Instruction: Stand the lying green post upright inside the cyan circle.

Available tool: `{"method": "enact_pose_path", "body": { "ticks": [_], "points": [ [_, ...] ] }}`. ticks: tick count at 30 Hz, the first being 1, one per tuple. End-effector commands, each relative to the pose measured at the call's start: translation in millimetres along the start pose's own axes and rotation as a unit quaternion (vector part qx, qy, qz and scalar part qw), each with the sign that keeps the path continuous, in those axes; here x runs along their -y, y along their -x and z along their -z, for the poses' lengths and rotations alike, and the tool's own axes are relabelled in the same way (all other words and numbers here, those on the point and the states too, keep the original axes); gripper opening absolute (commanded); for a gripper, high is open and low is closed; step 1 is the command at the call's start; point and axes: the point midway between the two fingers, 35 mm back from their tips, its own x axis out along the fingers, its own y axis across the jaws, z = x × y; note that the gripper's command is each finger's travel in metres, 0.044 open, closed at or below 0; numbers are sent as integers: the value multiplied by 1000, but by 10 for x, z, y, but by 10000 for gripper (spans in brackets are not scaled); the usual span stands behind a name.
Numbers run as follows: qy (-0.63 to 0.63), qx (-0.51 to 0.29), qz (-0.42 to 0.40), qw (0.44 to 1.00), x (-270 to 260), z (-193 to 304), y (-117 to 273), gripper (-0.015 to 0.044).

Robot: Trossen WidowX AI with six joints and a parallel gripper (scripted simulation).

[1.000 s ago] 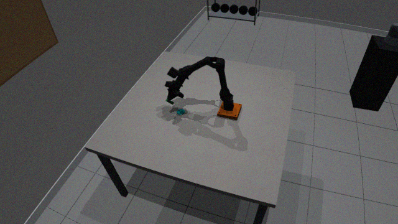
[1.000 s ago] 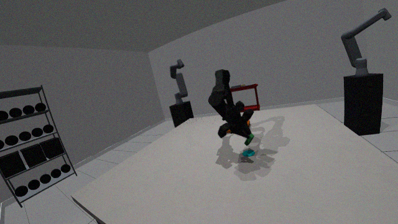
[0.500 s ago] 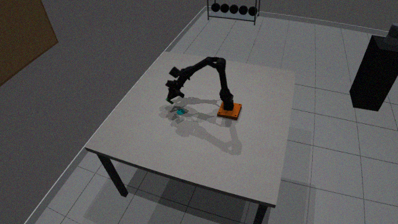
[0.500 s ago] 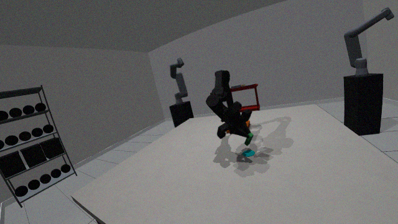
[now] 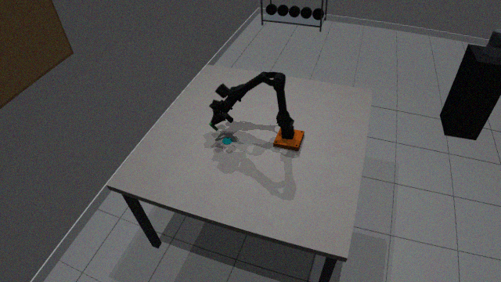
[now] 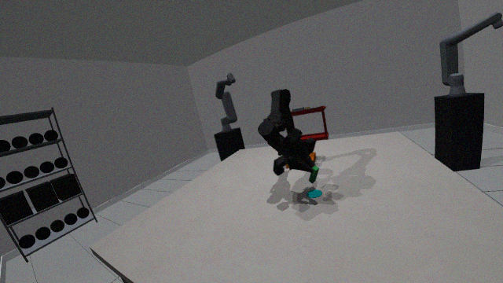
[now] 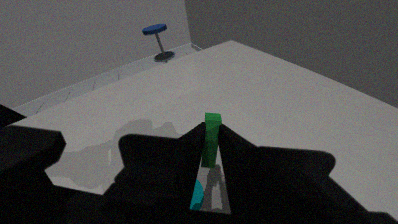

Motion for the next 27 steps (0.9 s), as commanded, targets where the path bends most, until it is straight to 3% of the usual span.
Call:
{"method": "enact_pose_path", "body": {
  "ticks": [1,27],
  "points": [
    [-2,10,-4,1000,-14,15,13,23],
    [15,83,-20,996,-64,41,162,23]
  ]
}}
